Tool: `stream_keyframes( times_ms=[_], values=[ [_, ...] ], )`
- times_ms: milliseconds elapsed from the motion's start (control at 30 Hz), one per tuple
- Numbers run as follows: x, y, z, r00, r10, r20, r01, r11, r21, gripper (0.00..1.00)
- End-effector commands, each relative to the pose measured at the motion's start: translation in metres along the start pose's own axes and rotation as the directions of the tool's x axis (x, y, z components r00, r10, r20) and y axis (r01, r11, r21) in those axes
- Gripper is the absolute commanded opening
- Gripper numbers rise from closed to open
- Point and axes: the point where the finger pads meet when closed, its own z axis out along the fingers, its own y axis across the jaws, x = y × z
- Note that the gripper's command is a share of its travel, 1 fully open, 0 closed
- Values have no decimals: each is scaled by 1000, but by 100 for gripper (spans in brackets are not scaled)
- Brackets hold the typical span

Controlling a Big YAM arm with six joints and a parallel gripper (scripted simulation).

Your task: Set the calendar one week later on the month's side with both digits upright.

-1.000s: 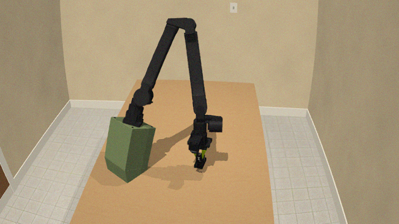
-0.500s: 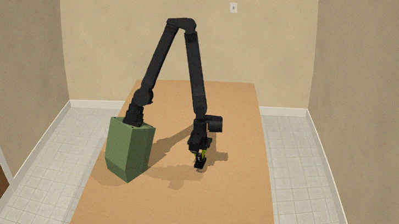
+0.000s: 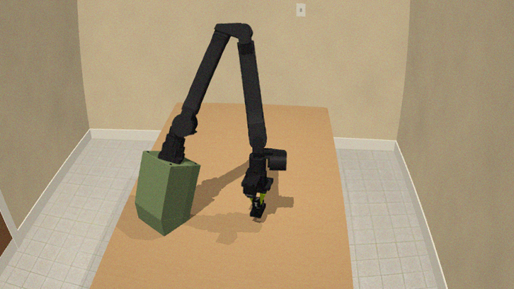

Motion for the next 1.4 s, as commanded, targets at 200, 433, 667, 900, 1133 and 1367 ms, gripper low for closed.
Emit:
stream_keyframes(
  times_ms=[200,433,667,900,1133,1367],
  values=[
    [6,7,-1,1000,-11,-2,11,1000,-15,25],
    [6,7,-1,1000,-10,-2,10,1000,-15,25],
    [4,5,4,1000,-6,0,6,1000,-7,25],
    [5,8,7,1000,-6,-1,6,1000,-13,25],
    [5,8,11,1000,-6,-1,6,1000,-13,25],
    [5,7,18,1000,-6,-1,6,1000,-12,25]
  ],
)
